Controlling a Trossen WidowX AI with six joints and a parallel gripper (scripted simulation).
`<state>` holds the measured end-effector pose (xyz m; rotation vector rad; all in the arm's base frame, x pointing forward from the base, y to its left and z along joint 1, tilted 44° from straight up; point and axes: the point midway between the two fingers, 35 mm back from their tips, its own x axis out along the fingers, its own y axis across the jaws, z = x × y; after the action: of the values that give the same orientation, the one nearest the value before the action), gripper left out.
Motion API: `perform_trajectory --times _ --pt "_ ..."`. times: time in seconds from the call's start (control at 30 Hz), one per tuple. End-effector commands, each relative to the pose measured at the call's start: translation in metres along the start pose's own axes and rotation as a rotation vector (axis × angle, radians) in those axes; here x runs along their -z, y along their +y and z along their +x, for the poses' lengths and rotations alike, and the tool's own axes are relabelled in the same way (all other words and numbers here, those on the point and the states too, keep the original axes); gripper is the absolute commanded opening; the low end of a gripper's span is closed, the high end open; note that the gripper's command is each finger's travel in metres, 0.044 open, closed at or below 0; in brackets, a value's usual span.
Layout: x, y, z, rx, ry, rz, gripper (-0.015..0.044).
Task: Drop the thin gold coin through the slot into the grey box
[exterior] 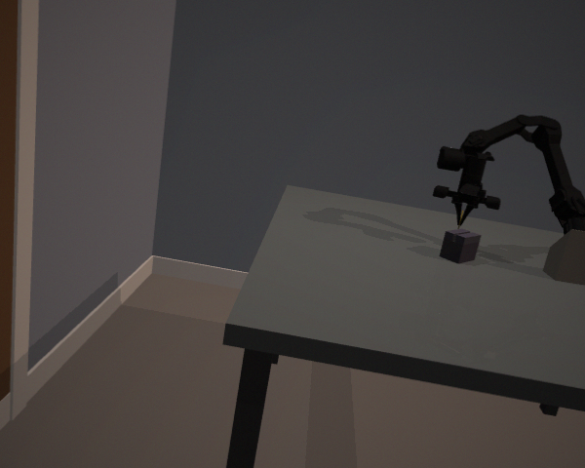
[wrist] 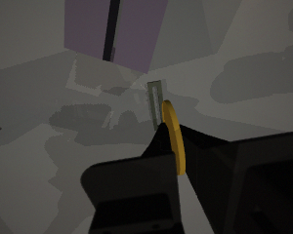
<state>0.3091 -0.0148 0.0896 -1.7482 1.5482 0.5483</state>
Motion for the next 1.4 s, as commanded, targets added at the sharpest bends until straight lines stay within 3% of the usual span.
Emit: perform_trajectory --times 0.0,0.37,0.8,1.37 --pt "0.002 -0.001 -0.012 0.005 -0.003 0.011 0.0" --pt "0.003 0.001 -0.032 0.006 0.0 0.034 0.0" --pt "0.002 -0.003 -0.032 0.006 -0.002 0.457 0.0" --pt "-0.023 -0.001 -0.032 0.004 -0.007 0.464 0.0"
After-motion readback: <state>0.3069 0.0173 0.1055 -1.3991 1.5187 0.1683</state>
